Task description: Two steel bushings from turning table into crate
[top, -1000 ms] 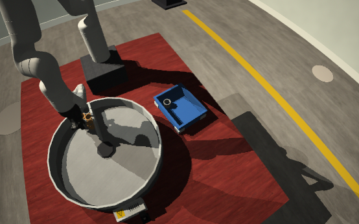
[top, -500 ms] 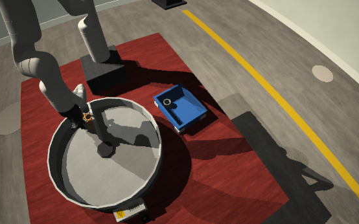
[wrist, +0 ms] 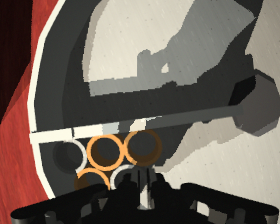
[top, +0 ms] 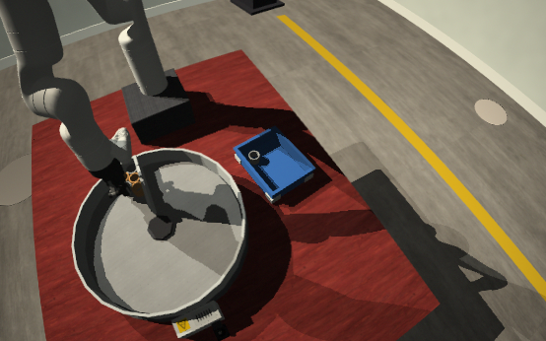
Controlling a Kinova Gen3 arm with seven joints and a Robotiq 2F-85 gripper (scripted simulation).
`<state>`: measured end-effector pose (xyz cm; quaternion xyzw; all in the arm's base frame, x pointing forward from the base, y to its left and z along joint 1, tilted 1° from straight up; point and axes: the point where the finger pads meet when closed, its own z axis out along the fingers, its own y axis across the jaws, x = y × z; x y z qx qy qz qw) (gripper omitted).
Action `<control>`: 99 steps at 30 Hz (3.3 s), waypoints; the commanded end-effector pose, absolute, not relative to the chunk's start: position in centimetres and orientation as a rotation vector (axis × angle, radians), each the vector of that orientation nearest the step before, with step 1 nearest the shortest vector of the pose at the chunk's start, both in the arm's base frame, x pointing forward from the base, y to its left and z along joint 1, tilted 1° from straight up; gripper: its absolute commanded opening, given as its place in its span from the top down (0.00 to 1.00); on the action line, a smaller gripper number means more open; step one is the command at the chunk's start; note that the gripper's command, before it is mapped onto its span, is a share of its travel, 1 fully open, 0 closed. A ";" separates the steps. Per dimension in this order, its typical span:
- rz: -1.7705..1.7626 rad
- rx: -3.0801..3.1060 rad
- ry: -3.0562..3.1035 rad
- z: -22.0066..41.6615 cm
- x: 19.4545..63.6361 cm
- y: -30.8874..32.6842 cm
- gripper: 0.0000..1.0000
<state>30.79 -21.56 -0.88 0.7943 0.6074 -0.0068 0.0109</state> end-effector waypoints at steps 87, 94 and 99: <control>-0.017 2.475 1.895 0.6 31.1 -21.6 1.00; -0.017 2.475 1.895 0.6 31.1 -21.6 1.00; -0.017 2.476 1.895 0.9 31.1 -21.6 1.00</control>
